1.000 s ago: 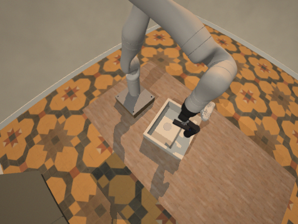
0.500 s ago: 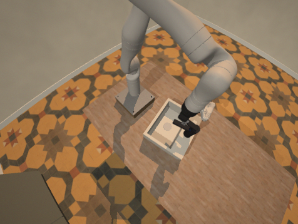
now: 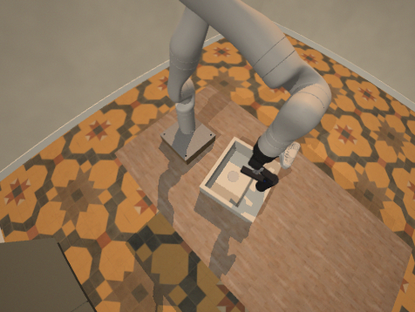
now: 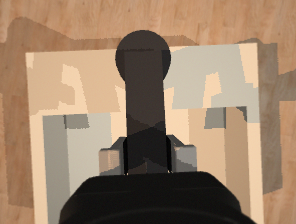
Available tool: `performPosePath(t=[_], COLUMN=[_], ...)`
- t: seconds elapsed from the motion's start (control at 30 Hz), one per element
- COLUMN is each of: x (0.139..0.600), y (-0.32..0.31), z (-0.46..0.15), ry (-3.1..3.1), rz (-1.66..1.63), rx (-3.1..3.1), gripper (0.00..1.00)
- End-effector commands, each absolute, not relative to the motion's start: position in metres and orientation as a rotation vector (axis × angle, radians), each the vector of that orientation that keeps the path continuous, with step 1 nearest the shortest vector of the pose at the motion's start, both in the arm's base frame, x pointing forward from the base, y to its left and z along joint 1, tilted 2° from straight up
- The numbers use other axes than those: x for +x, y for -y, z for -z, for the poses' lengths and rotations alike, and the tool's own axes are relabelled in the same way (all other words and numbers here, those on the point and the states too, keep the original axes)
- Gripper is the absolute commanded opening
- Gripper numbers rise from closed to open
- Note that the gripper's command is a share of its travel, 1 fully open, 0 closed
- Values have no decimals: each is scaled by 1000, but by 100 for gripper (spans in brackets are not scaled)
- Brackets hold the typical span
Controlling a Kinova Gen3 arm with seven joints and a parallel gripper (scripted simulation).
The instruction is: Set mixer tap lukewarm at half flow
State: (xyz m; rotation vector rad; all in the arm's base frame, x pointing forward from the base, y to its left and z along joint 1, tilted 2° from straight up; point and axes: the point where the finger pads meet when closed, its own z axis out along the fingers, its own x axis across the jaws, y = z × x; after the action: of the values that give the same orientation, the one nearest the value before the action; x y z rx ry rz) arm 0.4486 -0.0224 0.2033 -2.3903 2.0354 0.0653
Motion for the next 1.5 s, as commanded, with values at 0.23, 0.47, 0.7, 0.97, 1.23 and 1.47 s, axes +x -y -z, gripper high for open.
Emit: performPosePath(t=[0.23,0.47,0.7,0.97,1.23,1.47], x=[451,451,451,451,451,451], y=[22,22,22,22,22,22], z=[-209,-209,-209,-209,-209,-209], ry=[-2030,-2030,-2030,-2030,-2030,-2030], rz=[-47,-47,-47,-47,-47,-47], rx=[-2384,-2384,-2384,-2384,-2384,-2384], gripper=[0,0,100,100,100,100])
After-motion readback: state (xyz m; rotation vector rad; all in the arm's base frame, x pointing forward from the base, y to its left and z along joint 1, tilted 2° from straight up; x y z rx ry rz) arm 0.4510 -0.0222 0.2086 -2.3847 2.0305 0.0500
